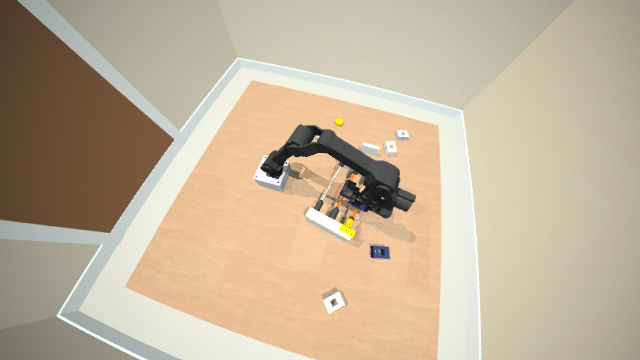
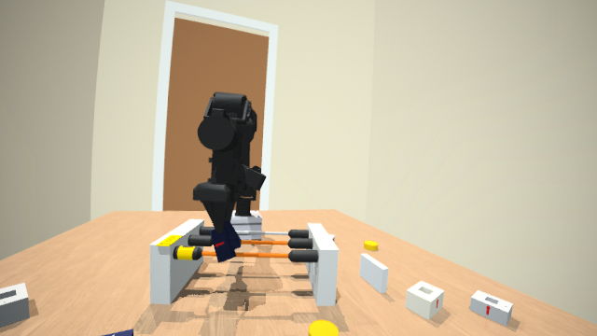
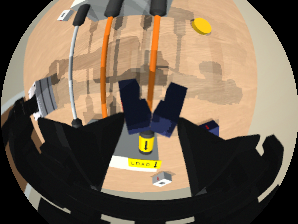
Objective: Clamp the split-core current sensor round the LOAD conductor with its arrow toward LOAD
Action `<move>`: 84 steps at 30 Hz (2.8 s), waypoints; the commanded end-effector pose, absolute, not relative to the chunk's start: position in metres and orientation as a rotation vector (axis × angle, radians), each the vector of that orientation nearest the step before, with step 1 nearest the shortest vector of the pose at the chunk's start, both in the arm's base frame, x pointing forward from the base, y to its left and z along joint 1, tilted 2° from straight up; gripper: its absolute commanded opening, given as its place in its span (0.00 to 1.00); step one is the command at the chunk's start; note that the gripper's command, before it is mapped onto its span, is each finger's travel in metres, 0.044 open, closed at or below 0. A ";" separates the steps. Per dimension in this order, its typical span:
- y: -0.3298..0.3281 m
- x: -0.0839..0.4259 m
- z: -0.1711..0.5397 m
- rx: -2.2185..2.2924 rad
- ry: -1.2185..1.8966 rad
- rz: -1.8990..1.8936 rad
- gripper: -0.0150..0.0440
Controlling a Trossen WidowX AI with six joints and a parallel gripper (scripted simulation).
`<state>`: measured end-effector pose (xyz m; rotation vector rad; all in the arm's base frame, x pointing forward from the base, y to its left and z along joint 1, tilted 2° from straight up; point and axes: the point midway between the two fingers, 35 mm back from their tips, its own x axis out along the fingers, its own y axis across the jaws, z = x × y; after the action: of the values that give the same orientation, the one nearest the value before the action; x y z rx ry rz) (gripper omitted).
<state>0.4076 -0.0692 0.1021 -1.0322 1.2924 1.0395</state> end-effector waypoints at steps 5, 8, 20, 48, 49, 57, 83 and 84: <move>-0.069 0.407 0.086 -1.031 1.295 1.049 0.25; -0.069 0.407 0.081 -1.030 1.295 1.049 0.25; -0.069 0.407 0.075 -1.032 1.294 1.042 0.25; -0.069 0.407 0.075 -1.032 1.294 1.042 0.25; -0.069 0.407 0.075 -1.032 1.294 1.042 0.25; -0.069 0.407 0.075 -1.032 1.294 1.042 0.25; -0.069 0.407 0.075 -1.032 1.294 1.042 1.00; -0.069 0.407 0.075 -1.032 1.294 1.042 1.00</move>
<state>0.4070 -0.0687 0.0743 -1.0319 1.2932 1.0414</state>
